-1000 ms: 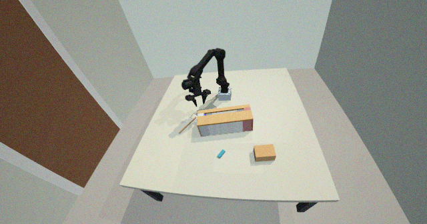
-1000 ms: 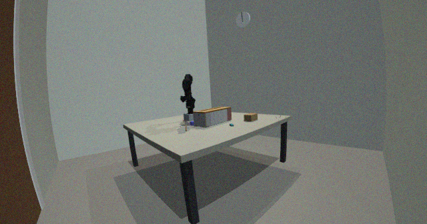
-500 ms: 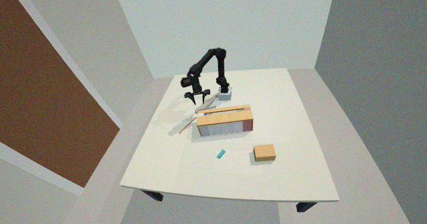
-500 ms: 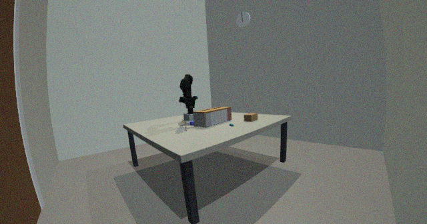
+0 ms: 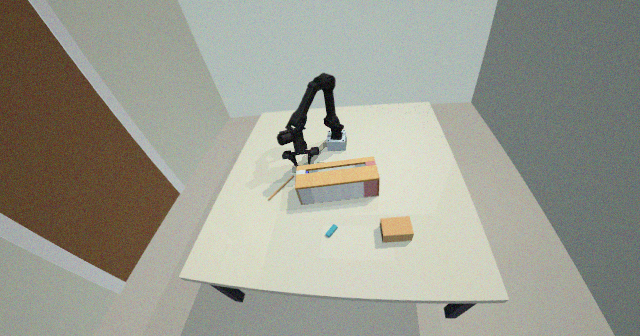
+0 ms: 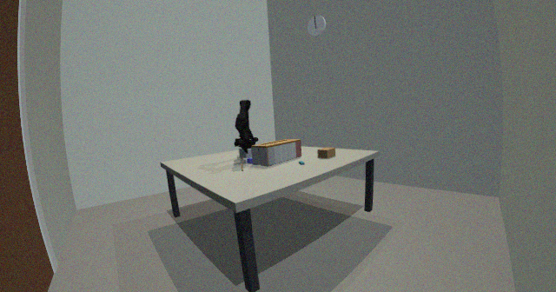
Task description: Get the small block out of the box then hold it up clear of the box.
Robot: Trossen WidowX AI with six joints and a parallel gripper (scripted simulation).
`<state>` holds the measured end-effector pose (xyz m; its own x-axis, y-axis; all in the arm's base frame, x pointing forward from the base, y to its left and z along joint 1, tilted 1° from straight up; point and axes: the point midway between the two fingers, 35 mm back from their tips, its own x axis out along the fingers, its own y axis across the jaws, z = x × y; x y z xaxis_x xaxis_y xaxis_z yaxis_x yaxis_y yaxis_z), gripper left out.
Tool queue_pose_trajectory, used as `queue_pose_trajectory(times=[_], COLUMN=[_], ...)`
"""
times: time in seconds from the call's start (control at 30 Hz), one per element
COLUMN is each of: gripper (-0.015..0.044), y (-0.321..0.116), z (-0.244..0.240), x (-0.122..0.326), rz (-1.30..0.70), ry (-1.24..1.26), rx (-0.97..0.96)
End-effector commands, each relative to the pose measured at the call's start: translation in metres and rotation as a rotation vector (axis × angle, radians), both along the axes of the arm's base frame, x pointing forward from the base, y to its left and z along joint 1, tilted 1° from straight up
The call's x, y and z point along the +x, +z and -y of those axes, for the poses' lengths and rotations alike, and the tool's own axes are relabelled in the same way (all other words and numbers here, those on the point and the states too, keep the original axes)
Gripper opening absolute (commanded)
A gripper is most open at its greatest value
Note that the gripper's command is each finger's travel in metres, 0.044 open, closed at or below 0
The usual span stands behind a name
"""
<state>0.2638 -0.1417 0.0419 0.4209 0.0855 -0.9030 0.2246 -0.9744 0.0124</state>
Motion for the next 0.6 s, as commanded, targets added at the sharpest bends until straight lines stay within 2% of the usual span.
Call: queue_pose_trajectory(times=[0.0,0.57], gripper=[0.0285,0.0285], y=[-0.007,-0.034], z=[-0.001,0.001], x=[0.0,0.003], rz=[0.003,0.003], ry=[-0.003,-0.003], rx=[0.003,0.003])
